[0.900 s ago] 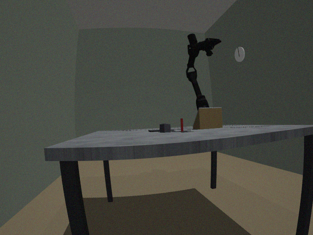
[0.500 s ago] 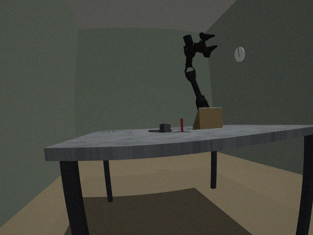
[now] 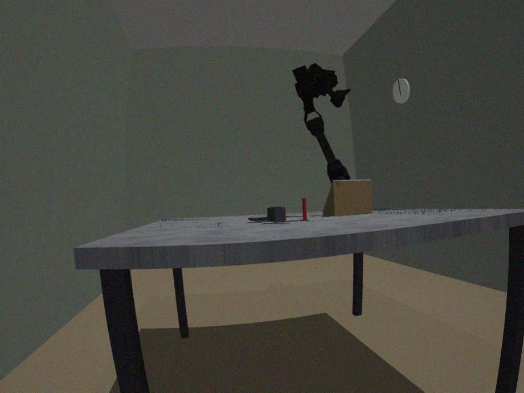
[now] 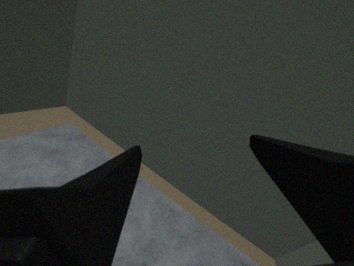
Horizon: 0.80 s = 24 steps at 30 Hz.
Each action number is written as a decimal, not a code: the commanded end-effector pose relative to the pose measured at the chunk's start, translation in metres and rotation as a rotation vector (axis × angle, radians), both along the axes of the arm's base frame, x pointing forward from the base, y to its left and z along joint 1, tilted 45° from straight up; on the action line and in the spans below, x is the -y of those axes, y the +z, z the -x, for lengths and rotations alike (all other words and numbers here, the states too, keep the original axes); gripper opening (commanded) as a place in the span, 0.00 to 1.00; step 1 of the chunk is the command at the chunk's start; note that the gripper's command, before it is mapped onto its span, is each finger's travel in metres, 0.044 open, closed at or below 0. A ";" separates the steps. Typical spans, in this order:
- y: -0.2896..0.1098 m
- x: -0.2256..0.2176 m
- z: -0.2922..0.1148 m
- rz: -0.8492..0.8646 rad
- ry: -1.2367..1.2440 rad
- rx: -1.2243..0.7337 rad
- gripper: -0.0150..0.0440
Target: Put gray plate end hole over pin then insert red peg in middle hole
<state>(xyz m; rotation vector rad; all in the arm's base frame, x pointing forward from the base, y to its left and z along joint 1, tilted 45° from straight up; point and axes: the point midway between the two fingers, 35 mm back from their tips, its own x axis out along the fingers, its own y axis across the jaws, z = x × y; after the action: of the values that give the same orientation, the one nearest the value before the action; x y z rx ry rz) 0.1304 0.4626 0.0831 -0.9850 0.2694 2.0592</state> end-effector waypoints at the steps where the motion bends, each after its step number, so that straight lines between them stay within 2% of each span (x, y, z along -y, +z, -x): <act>1: -0.039 0.040 -0.056 0.378 -0.614 -0.193 1.00; 14: -0.080 0.131 -0.123 0.756 -1.612 -0.364 1.00; 19: -0.089 0.172 -0.144 0.813 -2.056 -0.393 1.00; 24: -0.093 0.213 -0.161 0.790 -2.492 -0.384 1.00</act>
<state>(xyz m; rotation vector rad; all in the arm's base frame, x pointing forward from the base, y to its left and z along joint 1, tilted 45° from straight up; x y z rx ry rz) 0.2621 0.3138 -0.0018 -0.2835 1.5505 0.3437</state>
